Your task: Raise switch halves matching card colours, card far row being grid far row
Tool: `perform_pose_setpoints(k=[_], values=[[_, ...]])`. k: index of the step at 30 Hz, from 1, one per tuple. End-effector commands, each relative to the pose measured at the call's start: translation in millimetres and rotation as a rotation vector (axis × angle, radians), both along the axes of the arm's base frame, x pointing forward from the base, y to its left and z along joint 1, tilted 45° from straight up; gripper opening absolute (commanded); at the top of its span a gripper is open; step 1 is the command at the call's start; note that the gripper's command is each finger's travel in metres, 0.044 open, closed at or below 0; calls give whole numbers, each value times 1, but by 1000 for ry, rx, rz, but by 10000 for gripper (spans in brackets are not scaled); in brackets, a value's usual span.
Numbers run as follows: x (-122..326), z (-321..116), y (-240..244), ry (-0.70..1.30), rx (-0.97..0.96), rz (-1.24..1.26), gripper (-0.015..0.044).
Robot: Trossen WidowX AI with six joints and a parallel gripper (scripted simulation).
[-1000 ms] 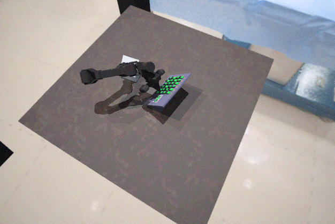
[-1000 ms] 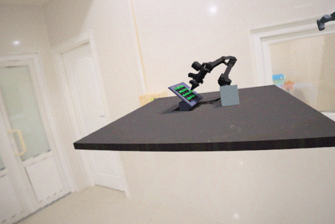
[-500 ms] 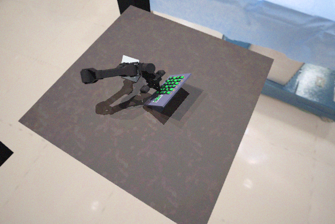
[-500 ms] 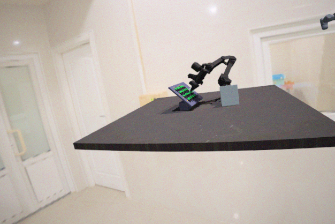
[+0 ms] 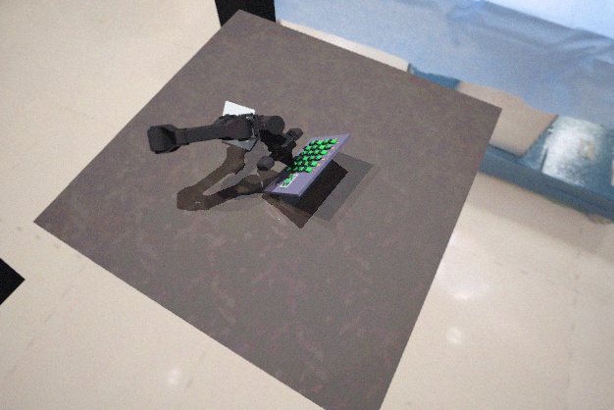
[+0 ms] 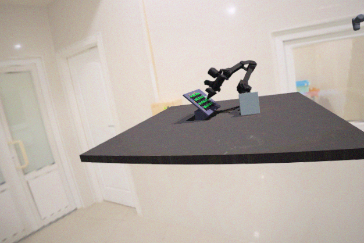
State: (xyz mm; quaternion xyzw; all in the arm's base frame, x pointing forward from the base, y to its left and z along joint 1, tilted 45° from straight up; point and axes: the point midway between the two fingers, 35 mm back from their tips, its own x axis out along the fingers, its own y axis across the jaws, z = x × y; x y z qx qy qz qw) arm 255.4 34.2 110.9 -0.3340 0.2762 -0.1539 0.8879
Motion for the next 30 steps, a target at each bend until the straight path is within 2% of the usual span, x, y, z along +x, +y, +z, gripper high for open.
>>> perform_pose_setpoints(k=[1,30], values=[[0,-1,0,4,-2,4,0],[3,-2,-2,4,-2,4,0]])
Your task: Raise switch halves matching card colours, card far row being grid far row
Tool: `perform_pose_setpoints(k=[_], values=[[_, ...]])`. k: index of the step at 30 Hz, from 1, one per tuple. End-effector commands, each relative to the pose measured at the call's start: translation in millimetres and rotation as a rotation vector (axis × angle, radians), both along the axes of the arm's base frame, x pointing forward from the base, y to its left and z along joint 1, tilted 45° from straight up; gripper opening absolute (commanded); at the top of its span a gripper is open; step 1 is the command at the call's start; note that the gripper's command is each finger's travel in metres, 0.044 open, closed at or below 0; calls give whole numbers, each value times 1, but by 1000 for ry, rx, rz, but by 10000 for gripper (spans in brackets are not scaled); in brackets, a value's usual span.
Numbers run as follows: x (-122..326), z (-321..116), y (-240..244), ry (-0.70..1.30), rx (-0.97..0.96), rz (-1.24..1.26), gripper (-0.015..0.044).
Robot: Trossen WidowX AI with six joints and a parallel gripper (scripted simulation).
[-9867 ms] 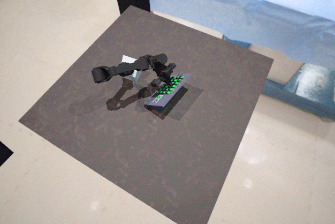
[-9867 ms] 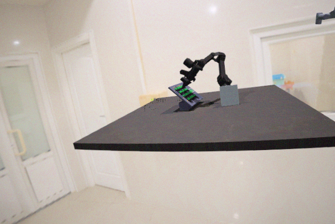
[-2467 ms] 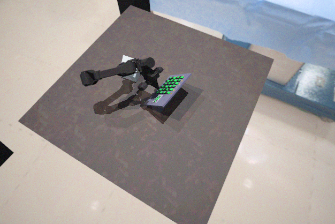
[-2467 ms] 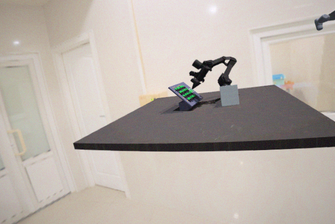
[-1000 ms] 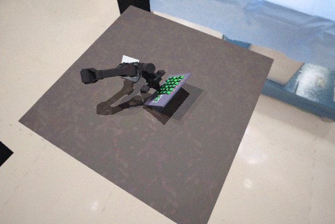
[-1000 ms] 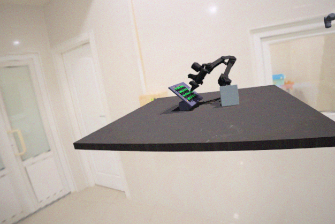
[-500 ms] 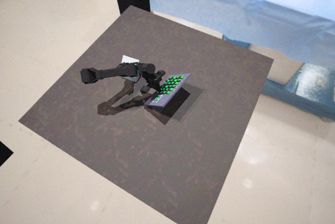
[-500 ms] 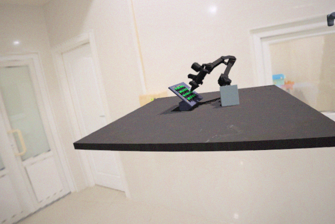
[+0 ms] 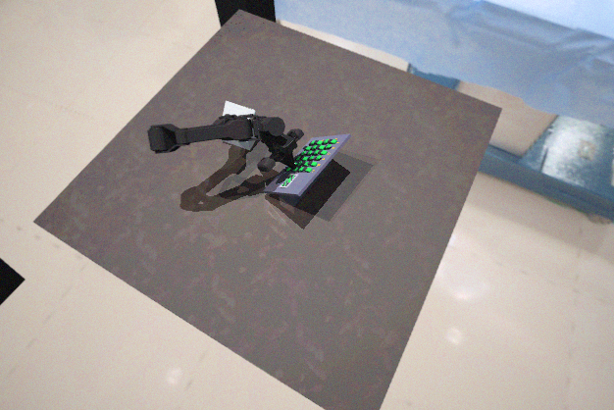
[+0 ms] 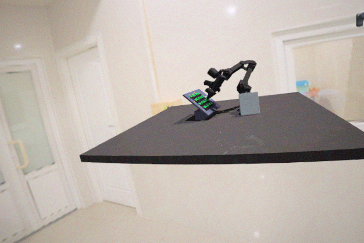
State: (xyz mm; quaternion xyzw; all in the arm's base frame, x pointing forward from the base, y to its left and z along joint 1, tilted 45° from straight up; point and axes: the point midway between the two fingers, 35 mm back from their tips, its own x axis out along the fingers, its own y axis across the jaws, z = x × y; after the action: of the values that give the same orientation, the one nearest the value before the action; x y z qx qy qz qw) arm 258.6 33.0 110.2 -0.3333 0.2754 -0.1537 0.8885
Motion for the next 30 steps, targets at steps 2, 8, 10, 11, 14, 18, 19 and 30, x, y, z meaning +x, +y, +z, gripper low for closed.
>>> perform_pose_setpoints(k=[2,8,10,11,14,18,19,30], values=[[0,-2,0,6,-3,3,0],[1,-2,-1,6,-3,3,0],[1,-2,-1,6,-3,3,0],[1,-2,-1,6,-3,3,0],[1,-2,-1,6,-3,3,0],[-3,-1,3,7,5,-2,0],[-8,-1,7,15,10,-2,0],[-52,20,28,-8,-5,21,0]])
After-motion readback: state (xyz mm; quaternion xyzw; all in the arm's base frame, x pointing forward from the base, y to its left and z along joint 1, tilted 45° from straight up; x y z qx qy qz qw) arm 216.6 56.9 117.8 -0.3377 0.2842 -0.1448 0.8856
